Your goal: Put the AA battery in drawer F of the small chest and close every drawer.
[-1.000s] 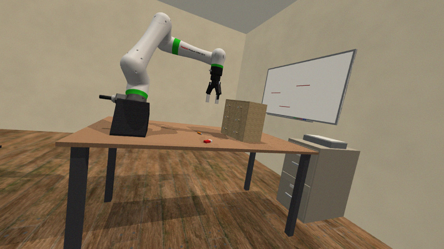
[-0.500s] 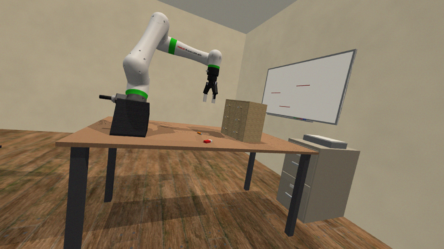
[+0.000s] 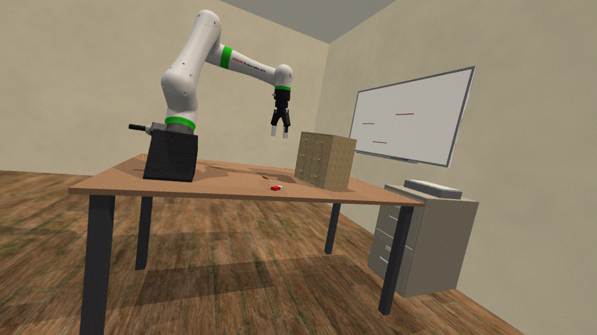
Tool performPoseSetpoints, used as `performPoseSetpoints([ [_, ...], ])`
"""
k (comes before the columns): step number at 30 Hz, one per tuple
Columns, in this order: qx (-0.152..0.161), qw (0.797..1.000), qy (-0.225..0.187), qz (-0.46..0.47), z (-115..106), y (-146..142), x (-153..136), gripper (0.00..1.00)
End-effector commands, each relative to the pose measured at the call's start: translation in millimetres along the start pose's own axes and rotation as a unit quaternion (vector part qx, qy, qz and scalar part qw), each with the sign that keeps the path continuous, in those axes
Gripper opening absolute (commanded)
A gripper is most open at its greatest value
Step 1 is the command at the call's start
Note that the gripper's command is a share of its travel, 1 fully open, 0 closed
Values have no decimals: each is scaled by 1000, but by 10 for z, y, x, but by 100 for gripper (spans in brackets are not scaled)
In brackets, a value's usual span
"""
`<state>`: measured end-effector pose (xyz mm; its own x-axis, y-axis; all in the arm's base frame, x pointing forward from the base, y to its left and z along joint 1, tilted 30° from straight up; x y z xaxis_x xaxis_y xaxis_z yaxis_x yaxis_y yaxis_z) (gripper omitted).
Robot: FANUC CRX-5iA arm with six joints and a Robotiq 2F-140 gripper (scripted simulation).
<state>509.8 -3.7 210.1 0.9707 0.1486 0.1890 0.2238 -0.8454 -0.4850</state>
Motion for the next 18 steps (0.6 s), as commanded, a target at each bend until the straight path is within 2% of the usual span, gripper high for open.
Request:
performPoseSetpoints([
  [1, -1, 999, 33, 0, 60, 0, -2, 100],
  [8, -2, 991, 130, 0, 258, 0, -7, 100],
  [10, -2, 991, 130, 0, 258, 0, -7, 100],
  [18, -5, 961, 277, 0, 620, -1, 2, 100],
])
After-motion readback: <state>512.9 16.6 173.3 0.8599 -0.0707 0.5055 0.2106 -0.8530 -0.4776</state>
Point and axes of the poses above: the point where the finger pads meet when closed, its own z axis out along the fingers, its own y axis across the jaws, x = y × z, the point moved 8 cm from there along -z, back along the fingers, and after that the axes turned 1 degree about -z, right-handed, at the moved point
